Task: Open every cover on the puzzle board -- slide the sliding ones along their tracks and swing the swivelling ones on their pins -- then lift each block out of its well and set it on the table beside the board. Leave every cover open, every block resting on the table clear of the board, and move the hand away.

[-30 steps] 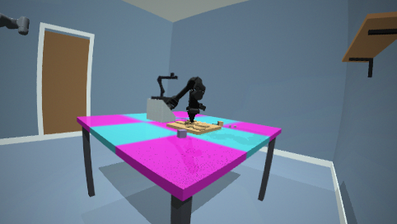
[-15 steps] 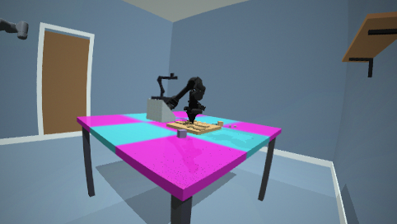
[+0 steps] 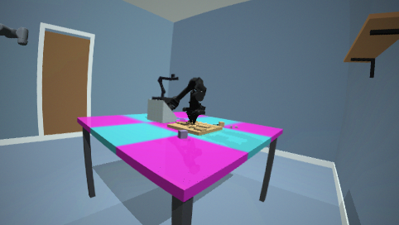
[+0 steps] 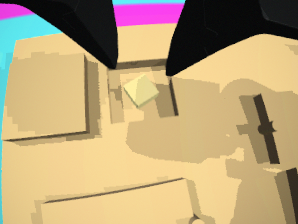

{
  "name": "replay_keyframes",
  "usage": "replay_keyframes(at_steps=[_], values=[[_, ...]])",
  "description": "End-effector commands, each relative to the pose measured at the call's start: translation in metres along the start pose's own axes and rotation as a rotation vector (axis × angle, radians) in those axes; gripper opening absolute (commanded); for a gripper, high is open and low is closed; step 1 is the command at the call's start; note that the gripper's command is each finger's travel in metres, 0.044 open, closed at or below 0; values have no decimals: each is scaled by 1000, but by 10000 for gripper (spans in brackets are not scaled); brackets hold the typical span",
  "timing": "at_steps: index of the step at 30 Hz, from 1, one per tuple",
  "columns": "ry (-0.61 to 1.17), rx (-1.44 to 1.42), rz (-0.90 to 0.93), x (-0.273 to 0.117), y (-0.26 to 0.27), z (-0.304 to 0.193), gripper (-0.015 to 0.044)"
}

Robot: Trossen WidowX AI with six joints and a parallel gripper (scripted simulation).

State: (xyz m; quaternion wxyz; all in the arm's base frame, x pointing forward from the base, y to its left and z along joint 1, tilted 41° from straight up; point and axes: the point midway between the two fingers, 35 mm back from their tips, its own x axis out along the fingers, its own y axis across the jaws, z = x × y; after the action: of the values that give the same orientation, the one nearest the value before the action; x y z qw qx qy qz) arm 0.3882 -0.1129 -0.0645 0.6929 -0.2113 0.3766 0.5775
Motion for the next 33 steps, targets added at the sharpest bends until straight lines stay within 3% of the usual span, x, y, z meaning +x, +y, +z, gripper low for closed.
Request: replay_keyframes(at_steps=[1,33], values=[[-4,-61,-1,1,0,0,144],[-4,-543,-2,5,0,1,144]])
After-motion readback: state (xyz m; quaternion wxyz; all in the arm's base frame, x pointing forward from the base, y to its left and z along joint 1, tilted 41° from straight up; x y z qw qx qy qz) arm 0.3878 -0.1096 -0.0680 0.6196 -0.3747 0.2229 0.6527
